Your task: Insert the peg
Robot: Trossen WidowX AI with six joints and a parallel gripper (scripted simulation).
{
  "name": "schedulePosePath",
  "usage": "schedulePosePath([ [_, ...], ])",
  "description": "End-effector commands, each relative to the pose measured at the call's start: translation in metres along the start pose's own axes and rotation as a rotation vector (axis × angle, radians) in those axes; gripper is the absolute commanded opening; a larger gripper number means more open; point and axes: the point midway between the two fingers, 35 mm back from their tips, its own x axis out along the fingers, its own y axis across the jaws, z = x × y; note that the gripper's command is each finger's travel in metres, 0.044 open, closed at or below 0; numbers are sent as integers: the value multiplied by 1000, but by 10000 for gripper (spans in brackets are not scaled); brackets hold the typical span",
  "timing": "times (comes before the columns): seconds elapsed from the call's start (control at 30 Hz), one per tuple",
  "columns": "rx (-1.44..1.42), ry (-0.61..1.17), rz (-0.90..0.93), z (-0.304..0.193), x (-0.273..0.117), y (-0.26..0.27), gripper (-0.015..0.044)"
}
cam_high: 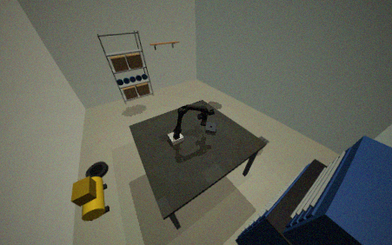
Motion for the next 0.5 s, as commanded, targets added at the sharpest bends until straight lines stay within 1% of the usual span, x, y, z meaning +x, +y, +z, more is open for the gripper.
schedulePosePath([
  [0.0, -1, 5, -18, -8, -2, 2, 0],
  [0.47, 3, 30, -60, -26, -14, 11, 0],
])
